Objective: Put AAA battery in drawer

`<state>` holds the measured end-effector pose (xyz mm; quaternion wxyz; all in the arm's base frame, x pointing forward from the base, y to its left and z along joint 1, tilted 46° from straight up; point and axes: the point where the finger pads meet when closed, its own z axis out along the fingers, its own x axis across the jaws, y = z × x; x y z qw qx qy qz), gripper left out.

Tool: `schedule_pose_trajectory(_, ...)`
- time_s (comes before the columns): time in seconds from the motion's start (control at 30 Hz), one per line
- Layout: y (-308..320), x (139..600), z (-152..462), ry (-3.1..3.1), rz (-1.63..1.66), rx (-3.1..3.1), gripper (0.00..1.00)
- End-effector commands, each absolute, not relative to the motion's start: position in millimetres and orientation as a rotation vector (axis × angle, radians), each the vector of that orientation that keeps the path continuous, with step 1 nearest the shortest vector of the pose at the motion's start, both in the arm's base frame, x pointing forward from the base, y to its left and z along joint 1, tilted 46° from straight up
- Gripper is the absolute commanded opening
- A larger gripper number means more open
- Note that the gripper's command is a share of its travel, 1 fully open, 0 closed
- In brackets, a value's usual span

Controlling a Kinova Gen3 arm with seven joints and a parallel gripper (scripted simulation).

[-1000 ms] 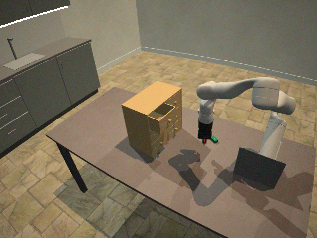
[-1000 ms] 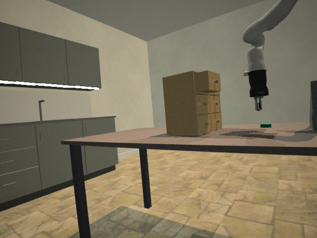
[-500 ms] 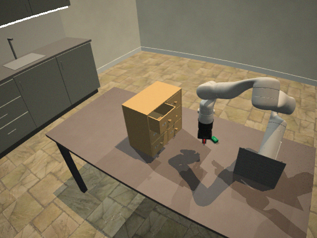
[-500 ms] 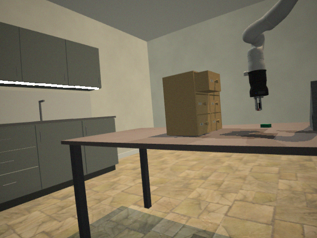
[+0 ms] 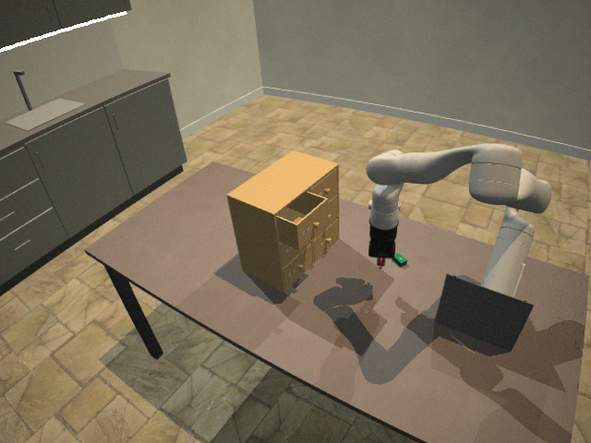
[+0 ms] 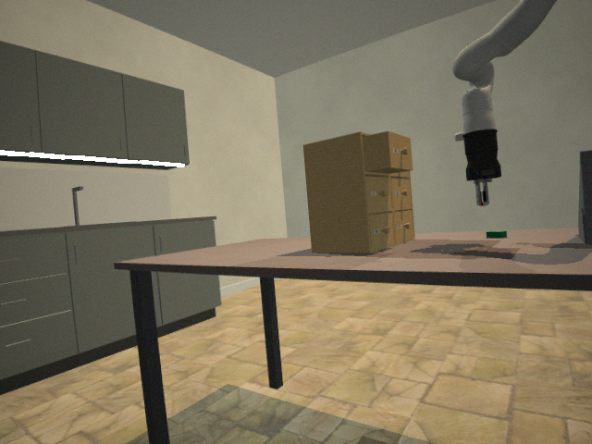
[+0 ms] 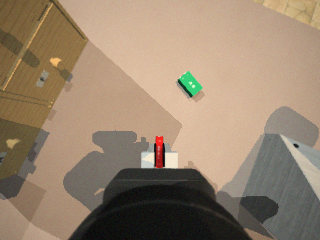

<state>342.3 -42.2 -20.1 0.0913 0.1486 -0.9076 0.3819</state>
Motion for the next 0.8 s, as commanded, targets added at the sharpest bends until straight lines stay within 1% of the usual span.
schedule_pose_trajectory(0.0,-38.5,341.5,-22.3,-2.700,1.124,0.442,0.24)
schedule_pose_trajectory(0.77,-36.7,344.0,-23.6,-2.721,1.133,0.395,0.24)
